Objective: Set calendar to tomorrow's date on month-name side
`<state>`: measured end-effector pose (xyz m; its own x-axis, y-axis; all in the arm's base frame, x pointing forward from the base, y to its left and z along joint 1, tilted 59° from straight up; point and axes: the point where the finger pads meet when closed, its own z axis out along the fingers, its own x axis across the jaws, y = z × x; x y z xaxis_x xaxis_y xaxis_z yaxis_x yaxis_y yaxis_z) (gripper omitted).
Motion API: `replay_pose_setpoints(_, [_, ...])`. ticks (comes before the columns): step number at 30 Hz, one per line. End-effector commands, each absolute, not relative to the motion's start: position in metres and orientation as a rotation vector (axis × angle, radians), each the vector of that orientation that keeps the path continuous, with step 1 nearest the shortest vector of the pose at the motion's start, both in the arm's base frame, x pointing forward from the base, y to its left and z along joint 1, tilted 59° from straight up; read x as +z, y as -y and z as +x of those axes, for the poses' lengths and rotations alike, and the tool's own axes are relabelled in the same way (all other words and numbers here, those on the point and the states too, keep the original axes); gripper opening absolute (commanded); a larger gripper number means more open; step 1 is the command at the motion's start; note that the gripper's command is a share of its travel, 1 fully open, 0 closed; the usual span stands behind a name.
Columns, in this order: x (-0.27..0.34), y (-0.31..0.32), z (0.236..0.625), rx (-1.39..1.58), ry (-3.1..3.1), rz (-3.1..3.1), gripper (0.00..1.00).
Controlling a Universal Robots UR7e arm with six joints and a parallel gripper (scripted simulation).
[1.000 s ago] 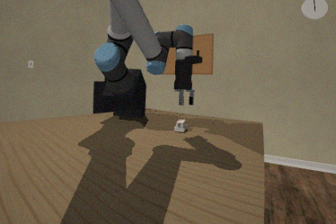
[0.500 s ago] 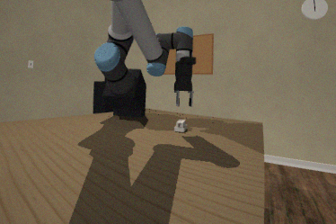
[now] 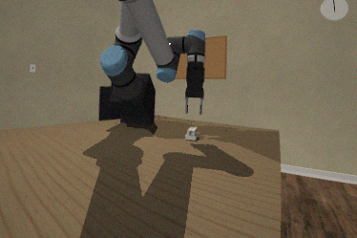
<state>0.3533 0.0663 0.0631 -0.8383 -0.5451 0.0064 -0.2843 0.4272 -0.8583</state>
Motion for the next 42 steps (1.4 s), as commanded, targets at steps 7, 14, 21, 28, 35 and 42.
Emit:
replay_pose_setpoints(7, [0.0608, -0.0645, 0.3510, -1.329, -2.414, -0.559, 1.00])
replay_pose_setpoints(14, [0.0600, -0.0639, 0.3503, -1.315, -2.412, -0.514, 1.00])
replay_pose_setpoints(21, [0.0598, -0.0638, 0.3502, -1.312, -2.412, -0.505, 1.00])
replay_pose_setpoints(28, [0.0598, -0.0638, 0.3502, -1.312, -2.412, -0.505, 0.87])
replay_pose_setpoints(35, [0.0598, -0.0638, 0.3502, -1.312, -2.412, -0.505, 0.87])
replay_pose_setpoints(42, [0.0598, -0.0638, 0.3502, -1.312, -2.412, -0.505, 0.87])
